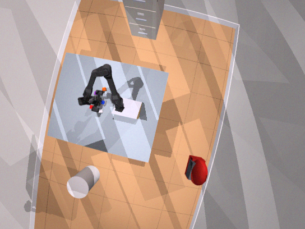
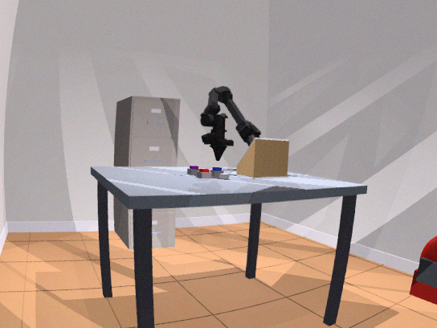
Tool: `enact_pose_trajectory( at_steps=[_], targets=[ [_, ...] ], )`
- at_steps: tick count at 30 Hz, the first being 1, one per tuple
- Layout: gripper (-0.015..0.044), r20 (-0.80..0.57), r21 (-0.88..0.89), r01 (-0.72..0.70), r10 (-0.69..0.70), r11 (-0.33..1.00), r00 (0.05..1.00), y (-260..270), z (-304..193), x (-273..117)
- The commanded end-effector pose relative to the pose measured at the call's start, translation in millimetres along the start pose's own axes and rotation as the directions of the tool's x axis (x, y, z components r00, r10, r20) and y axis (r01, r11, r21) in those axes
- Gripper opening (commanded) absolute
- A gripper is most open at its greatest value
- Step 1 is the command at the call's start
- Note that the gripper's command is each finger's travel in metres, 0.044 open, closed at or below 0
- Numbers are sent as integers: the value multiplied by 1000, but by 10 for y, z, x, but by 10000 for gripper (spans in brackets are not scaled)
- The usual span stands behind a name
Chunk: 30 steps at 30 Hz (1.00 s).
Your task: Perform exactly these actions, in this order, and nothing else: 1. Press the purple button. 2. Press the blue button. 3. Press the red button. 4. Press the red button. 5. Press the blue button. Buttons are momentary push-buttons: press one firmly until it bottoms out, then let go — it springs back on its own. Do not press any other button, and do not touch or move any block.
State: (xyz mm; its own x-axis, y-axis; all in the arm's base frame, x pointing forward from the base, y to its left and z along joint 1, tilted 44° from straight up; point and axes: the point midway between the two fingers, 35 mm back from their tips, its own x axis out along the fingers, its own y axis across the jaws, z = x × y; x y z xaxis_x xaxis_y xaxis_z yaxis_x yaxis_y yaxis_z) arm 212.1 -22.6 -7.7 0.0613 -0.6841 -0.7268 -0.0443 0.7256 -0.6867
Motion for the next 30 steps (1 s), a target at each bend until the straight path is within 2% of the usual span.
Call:
enact_pose_trajectory(
  at_steps=[1, 22, 30],
  targets=[
    [20, 9, -4, 6, -6, 1000, 1000, 0, 1, 73],
    [20, 9, -4, 7, -7, 1000, 1000, -5, 1, 389],
    [20, 9, -4, 8, -8, 1000, 1000, -6, 0, 399]
  ],
)
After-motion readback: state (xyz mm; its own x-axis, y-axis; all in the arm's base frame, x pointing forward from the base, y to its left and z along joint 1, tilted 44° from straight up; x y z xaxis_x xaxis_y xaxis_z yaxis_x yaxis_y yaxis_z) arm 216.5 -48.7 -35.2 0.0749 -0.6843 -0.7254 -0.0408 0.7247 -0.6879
